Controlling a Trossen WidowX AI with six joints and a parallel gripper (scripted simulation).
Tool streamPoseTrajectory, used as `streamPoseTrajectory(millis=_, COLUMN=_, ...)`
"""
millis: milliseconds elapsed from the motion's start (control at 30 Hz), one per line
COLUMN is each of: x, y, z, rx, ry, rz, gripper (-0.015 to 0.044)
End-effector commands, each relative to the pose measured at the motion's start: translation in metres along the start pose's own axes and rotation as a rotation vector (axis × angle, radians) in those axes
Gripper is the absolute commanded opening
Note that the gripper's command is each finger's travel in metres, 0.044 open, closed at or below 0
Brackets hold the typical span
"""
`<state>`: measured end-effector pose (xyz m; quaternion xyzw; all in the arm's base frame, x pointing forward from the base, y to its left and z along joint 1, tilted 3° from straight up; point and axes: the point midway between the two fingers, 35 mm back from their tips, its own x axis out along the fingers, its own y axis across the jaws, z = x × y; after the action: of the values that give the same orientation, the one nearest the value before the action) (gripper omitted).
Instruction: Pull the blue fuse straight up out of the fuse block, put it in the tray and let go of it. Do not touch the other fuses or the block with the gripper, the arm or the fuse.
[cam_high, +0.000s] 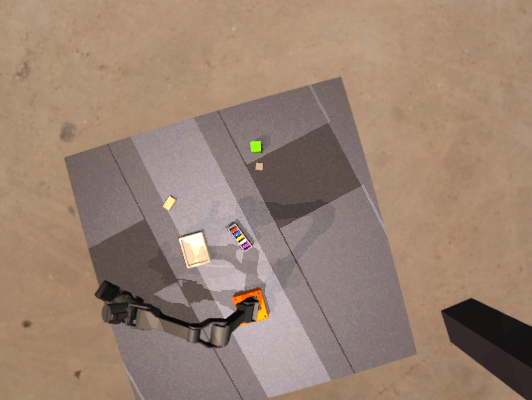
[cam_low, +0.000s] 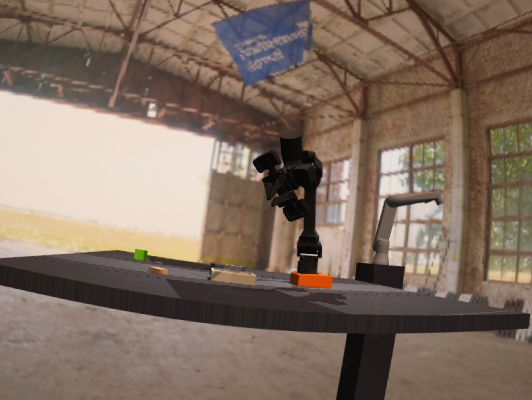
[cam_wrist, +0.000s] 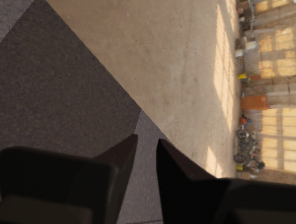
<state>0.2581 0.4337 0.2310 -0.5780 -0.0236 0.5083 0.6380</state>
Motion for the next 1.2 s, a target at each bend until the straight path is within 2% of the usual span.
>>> streamPoseTrajectory(millis=0, x=0.001, y=0.000, z=-0.071, rx=-0.023, ry=0.132, rz=0.058, gripper=0.0074)
streamPoseTrajectory(millis=333, x=-0.040, y=0.021, z=-0.243, rx=-0.036, ry=0.411, rz=0.272, gripper=0.0074)
streamPoseTrajectory(millis=667, x=-0.133, y=0.087, z=-0.374, rx=0.050, ry=0.557, rz=0.556, gripper=0.0074)
streamPoseTrajectory(millis=933, x=-0.219, y=0.158, z=-0.421, rx=0.188, ry=0.540, rz=0.760, gripper=0.0074)
streamPoseTrajectory(millis=1167, x=-0.225, y=0.164, z=-0.422, rx=0.200, ry=0.534, rz=0.773, gripper=0.0074)
